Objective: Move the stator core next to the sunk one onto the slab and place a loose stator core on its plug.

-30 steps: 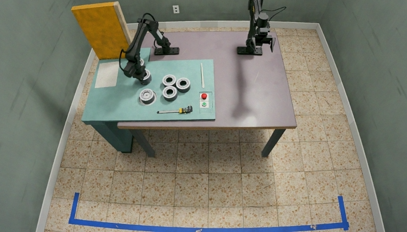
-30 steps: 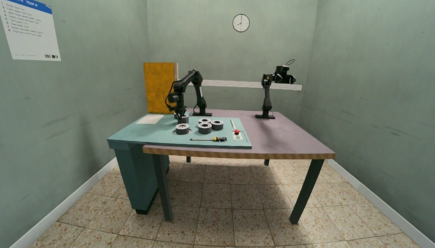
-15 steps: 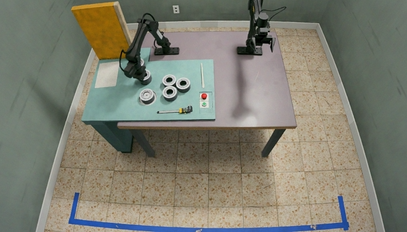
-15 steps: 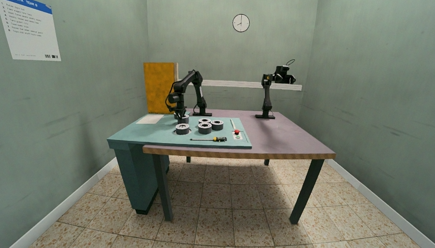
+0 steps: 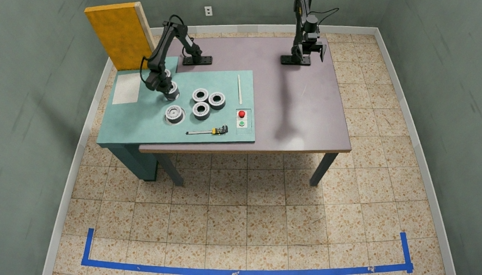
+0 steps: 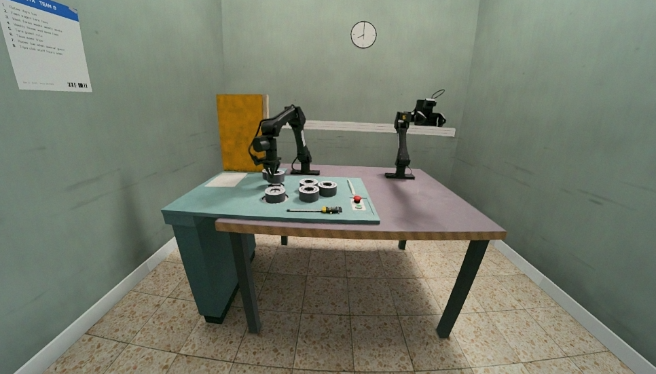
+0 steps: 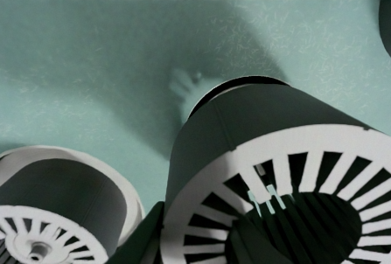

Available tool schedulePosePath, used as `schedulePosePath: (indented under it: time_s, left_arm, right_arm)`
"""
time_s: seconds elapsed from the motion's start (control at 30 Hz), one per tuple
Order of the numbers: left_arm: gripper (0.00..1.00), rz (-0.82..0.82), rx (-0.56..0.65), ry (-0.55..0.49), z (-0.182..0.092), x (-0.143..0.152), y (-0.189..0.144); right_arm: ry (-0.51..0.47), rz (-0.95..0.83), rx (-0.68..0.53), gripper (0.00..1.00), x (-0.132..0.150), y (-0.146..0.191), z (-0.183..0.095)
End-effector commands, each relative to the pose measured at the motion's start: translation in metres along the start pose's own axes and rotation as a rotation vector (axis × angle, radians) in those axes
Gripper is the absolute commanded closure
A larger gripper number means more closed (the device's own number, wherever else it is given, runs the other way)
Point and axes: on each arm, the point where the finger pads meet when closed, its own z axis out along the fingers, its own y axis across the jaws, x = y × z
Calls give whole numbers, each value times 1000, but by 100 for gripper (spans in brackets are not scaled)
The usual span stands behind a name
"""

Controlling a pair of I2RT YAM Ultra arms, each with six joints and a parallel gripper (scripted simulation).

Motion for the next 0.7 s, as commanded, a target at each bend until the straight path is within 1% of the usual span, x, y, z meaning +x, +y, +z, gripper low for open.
schedulePosePath:
  time_s: [0.0, 0.13, 0.17, 0.2, 0.43, 0.57, 0.6, 0.67]
  left_arm:
    - [0, 7, -6, -84, -5, -26, 2]
    - [0, 7, -6, -84, -5, -26, 2]
    - [0, 7, -6, -84, -5, -26, 2]
    - [0, 7, -6, -84, -5, -26, 2]
    - [0, 7, -6, -84, -5, -26, 2]
    - [0, 7, -6, -84, -5, -26, 2]
    - [0, 7, -6, -84, -5, -26, 2]
    - [0, 7, -6, -84, -5, -26, 2]
  right_arm:
    - [-34, 4, -29, 100, -8, -9, -48]
    - [-36, 4, -43, 100, -8, -6, -49]
    - [-32, 2, -19, 100, -7, -10, -49]
    - [-35, 8, -30, 100, -9, -10, -53]
    - [-38, 1, -49, 100, -7, -6, -55]
    - [-42, -12, -67, 100, -3, 0, -46]
    - [-40, -14, -55, 100, -2, -3, -41]
    - [-36, -13, -40, 100, -2, -7, -41]
